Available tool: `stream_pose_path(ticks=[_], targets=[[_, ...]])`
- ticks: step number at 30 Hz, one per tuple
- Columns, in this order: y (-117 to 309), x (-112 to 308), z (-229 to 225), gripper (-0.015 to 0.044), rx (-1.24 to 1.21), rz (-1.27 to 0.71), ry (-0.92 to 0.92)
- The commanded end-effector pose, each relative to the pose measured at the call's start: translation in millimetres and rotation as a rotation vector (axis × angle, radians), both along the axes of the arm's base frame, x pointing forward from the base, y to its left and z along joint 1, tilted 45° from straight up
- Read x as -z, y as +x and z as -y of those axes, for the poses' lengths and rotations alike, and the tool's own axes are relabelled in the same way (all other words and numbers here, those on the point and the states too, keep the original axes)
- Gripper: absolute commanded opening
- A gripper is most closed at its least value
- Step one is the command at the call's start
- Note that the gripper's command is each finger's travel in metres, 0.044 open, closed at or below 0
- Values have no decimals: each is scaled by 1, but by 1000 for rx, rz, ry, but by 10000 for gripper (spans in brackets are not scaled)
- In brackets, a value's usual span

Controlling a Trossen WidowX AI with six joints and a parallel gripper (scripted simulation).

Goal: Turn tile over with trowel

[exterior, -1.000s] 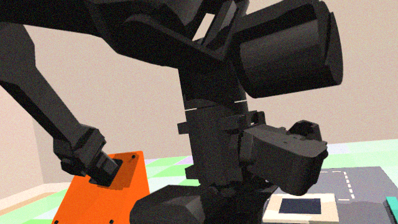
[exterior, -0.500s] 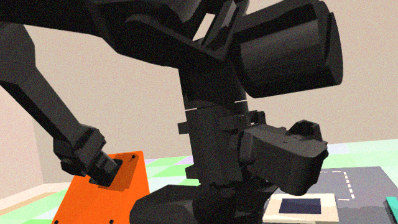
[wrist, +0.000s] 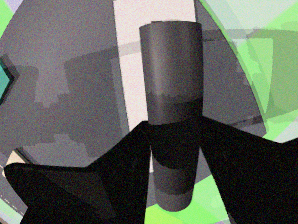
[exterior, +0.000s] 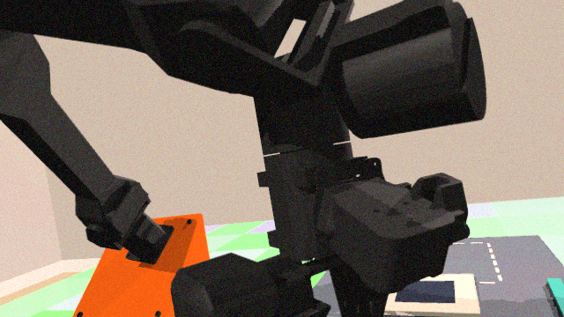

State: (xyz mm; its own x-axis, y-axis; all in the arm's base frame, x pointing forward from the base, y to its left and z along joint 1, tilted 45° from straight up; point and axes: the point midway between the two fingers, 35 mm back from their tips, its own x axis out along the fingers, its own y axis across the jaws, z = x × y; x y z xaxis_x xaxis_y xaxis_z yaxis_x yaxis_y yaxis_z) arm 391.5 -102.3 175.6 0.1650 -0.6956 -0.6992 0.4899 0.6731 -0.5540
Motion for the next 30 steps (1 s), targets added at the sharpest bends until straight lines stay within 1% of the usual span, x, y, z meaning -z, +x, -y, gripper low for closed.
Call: stream_pose_path(ticks=[1,16,25,30], targets=[[0,0,1,130,91,90,22],[0,0,1,130,394,392,93],[0,0,1,130,408,405,96],[0,0,1,261,408,405,96]])
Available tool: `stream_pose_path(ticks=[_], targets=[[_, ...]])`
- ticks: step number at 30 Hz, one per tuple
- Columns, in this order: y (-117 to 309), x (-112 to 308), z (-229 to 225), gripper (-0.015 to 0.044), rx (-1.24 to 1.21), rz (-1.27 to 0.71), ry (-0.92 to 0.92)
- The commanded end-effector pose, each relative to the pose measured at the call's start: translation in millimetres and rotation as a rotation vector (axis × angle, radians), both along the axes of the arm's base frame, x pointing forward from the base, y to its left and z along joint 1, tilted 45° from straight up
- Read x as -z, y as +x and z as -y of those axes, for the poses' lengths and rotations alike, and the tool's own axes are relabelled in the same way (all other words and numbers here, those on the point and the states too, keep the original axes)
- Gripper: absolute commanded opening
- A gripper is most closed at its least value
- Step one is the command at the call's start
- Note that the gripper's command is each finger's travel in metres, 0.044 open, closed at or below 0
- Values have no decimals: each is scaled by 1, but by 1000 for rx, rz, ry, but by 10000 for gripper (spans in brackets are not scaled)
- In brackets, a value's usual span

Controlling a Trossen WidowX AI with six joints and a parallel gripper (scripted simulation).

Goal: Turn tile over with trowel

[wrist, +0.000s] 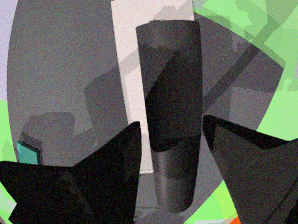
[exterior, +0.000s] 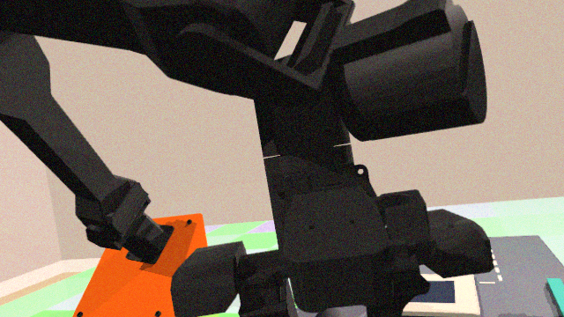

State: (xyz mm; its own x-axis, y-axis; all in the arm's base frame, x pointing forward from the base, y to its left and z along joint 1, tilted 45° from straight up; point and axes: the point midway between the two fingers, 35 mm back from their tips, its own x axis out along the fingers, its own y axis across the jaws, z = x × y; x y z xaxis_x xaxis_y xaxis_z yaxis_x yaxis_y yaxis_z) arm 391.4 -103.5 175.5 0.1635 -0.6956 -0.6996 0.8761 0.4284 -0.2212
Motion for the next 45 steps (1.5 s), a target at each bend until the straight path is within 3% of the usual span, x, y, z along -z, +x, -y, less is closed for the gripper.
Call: stream_pose_path(ticks=[1,19,24,36,45], targets=[[0,0,0,270,6,7,1],[0,0,0,270,6,7,1],[-9,-29,-28,270,5,7,0],[-11,-36,-40,300,-7,2,9],[-21,-15,-22,300,-82,72,220]])
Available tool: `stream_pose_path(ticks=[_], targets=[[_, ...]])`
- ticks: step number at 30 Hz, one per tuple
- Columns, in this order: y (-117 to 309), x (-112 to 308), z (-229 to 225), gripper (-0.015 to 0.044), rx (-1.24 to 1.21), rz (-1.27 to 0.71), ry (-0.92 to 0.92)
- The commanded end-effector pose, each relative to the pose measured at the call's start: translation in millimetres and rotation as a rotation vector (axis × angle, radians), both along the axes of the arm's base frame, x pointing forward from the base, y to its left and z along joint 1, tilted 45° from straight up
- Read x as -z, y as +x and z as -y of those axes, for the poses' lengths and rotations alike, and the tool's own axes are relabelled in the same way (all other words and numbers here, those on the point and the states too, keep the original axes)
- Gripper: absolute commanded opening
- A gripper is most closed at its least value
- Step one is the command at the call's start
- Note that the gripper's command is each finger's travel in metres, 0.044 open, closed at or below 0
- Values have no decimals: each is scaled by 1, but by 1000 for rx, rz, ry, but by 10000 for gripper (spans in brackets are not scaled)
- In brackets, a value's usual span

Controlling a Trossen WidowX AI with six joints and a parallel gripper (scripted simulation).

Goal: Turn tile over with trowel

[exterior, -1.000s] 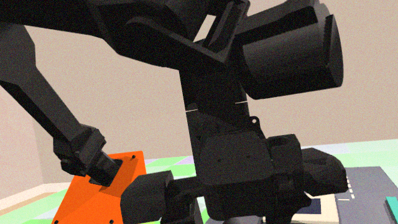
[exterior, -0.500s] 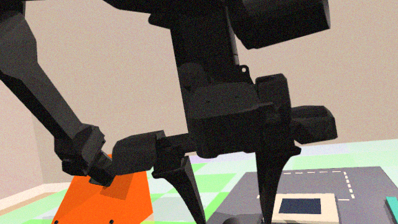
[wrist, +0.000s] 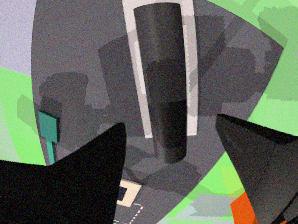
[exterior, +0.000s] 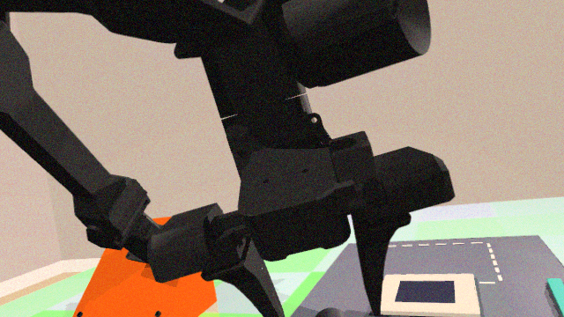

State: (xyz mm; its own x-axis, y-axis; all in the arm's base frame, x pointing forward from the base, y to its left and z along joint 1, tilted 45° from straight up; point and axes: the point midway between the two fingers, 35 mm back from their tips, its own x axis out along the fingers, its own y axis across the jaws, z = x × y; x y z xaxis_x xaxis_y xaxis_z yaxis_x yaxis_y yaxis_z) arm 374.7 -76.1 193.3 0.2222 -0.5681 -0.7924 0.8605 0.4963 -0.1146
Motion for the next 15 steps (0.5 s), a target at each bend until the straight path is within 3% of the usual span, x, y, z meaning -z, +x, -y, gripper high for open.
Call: stream_pose_path(ticks=[1,15], targets=[[-5,5,7,300,-47,47,83],[-20,16,23,300,-313,297,262]])
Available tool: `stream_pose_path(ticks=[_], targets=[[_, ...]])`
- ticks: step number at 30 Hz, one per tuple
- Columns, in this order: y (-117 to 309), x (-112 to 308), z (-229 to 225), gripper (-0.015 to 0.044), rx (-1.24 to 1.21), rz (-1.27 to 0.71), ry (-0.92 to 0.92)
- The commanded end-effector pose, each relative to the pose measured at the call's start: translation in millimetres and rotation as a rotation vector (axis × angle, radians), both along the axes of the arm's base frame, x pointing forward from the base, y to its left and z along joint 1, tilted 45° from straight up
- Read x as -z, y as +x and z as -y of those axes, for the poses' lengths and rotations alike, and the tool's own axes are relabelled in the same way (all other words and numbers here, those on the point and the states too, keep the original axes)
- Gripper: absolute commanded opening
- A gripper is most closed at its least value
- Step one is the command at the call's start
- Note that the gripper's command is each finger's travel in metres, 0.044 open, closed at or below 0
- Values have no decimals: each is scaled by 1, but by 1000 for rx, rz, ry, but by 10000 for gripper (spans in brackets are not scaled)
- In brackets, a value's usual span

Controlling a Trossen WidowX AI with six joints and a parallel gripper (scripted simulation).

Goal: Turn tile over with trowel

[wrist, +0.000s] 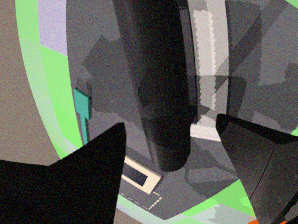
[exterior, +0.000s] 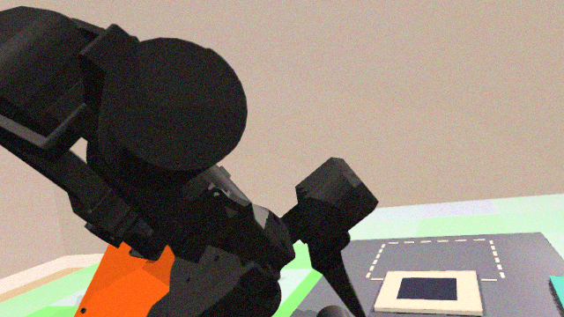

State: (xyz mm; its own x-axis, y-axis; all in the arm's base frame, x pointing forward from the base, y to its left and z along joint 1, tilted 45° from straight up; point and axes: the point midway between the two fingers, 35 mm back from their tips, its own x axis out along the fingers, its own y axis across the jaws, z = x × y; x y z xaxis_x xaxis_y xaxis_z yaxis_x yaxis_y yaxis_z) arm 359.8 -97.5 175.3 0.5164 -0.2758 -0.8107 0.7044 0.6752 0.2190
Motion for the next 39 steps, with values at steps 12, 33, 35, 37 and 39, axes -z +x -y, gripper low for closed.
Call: stream_pose_path(ticks=[12,33,35,37,39], targets=[[-20,-5,6,300,-253,274,-2],[1,11,10,300,-253,273,-2],[4,13,10,300,-253,273,-2],[6,15,10,300,-253,273,-1],[9,17,11,300,-253,273,-1]])
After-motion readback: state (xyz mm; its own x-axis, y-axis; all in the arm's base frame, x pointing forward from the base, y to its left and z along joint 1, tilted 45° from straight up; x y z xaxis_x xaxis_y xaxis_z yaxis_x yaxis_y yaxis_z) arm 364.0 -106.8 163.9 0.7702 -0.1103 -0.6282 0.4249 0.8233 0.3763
